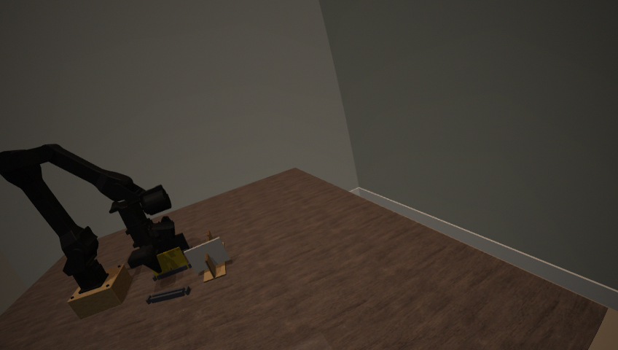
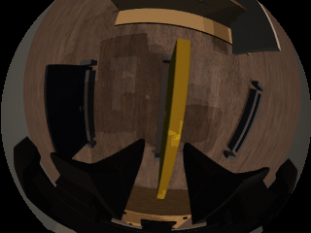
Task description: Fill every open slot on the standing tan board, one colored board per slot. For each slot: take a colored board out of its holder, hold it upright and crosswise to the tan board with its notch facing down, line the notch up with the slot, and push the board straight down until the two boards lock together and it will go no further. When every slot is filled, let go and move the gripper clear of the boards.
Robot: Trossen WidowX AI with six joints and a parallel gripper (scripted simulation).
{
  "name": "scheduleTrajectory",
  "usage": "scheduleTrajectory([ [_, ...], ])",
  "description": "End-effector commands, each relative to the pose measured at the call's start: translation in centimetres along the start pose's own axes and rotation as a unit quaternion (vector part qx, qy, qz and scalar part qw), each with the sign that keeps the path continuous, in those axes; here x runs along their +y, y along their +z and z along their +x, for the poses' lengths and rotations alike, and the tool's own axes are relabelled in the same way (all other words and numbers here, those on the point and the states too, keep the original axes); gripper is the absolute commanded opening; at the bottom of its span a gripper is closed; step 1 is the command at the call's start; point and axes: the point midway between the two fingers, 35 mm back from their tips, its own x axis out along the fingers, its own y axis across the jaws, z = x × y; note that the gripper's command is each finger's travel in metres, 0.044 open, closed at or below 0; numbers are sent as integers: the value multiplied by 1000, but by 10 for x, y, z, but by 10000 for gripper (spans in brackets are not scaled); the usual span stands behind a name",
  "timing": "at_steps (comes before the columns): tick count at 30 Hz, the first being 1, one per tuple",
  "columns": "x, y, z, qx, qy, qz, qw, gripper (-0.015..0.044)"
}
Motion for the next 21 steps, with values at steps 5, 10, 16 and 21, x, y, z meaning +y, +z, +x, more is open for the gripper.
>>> scheduleTrajectory([
  [5, 0, -2, 3, 3, -1, 1, 1000, 31],
  [10, 0, -2, 3, 3, -1, 1, 1000, 0],
  [16, 0, -2, 3, 3, -1, 1, 1000, 0],
  [21, 0, -2, -5, 3, -1, 1, 1000, 0],
])
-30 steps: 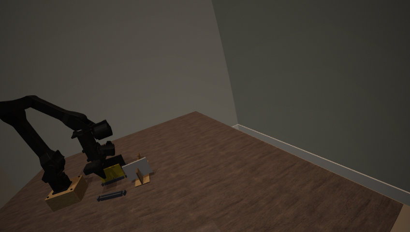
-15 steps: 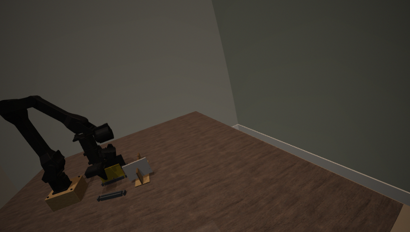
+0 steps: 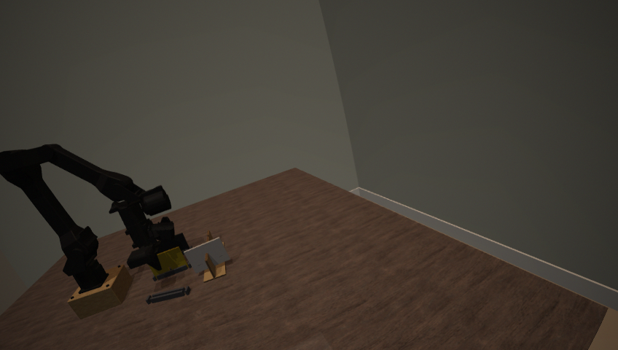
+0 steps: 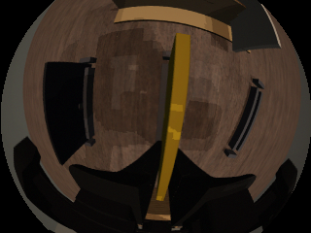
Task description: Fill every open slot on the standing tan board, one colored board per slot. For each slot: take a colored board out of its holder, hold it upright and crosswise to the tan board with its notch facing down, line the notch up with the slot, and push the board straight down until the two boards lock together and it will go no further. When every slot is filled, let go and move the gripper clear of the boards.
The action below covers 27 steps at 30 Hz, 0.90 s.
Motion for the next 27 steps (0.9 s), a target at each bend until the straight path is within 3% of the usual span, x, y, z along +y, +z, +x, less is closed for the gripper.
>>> scheduleTrajectory([
  [1, 0, 1, -7, -3, 0, 1, 1000, 0],
  [27, 0, 1, -58, -3, 0, 1, 1000, 0],
])
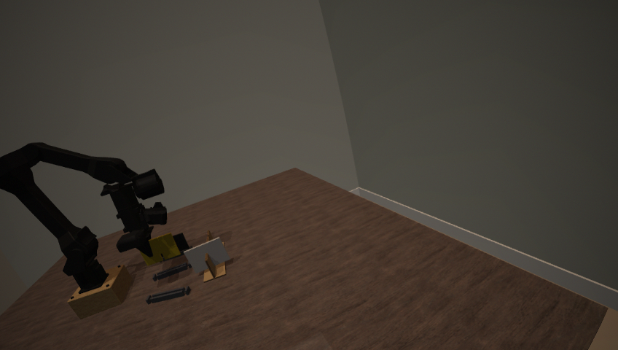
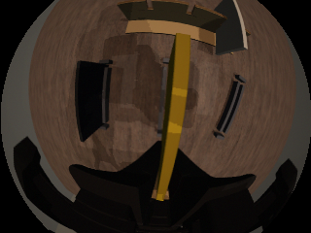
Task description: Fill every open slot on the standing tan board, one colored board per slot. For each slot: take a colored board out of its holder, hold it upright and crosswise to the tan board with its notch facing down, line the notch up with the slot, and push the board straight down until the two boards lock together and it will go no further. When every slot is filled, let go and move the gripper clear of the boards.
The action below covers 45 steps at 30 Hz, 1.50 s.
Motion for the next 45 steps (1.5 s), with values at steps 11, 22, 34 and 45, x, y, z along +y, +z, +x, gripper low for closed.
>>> scheduleTrajectory([
  [11, 0, 3, -35, -9, 0, -1, 1000, 0],
  [22, -1, 11, -47, -10, 0, 1, 1000, 0],
  [34, -3, 41, -53, -11, 0, 7, 1000, 0],
  [45, -7, 69, -56, -12, 0, 13, 1000, 0],
])
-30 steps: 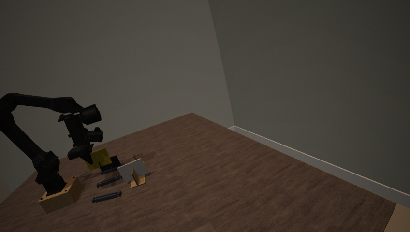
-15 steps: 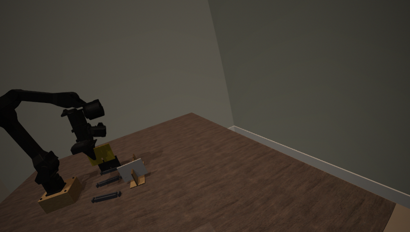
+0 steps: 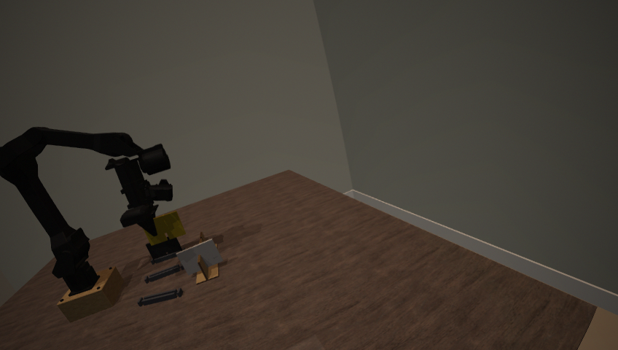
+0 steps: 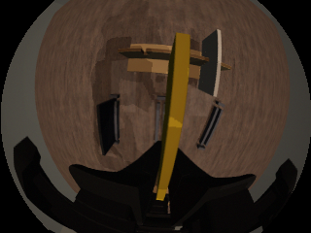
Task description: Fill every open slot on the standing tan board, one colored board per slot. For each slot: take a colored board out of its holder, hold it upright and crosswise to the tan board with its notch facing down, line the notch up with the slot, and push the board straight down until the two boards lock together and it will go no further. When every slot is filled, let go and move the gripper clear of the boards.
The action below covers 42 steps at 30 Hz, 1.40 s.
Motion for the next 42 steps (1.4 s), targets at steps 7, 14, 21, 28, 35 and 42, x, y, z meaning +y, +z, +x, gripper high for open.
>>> scheduleTrajectory([
  [7, -3, 27, -2, -6, 0, 4, 1000, 0],
  [14, -6, 45, 0, -7, 0, 8, 1000, 0],
  [21, -9, 62, 2, -8, 0, 13, 1000, 0],
  [28, -11, 75, 4, -8, 0, 13, 1000, 0],
  [35, -11, 75, 17, -8, 0, 13, 1000, 0],
  [42, -11, 75, 25, -8, 0, 13, 1000, 0],
])
